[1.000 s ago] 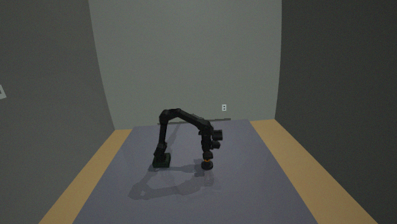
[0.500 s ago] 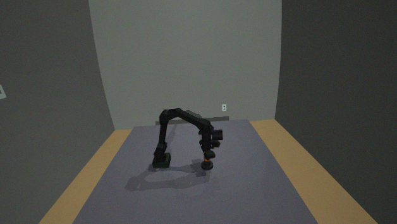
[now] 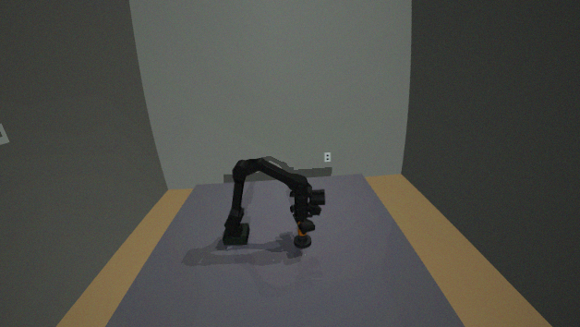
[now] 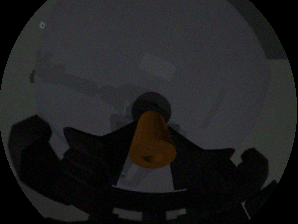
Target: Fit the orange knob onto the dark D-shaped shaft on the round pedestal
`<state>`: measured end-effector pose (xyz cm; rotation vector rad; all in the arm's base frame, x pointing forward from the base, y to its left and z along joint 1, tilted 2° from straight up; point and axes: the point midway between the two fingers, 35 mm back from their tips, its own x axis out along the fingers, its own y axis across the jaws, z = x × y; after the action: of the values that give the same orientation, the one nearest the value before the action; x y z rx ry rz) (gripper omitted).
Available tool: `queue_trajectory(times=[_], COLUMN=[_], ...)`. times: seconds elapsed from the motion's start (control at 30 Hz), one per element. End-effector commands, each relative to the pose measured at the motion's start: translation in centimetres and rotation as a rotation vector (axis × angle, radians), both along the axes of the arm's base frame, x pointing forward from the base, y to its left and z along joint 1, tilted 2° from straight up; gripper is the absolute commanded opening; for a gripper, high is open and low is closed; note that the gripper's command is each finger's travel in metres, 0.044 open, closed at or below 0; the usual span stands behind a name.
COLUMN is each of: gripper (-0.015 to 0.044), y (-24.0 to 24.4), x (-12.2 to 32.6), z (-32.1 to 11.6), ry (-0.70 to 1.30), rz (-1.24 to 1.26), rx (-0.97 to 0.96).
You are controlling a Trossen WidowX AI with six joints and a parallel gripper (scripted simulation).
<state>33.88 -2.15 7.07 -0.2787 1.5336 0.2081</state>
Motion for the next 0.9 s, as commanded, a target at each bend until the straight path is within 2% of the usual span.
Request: queue_trajectory(times=[0.0, 0.67, 0.87], gripper=[0.0, 0.0, 0.0], y=[-0.06, -0.06, -0.05], x=[-0.08, 0.13, 0.2], z=[-0.01, 0.43, 0.42], ry=[0.0, 0.0, 0.007], rz=[0.004, 0.004, 0.172], rx=[-0.004, -0.004, -0.009])
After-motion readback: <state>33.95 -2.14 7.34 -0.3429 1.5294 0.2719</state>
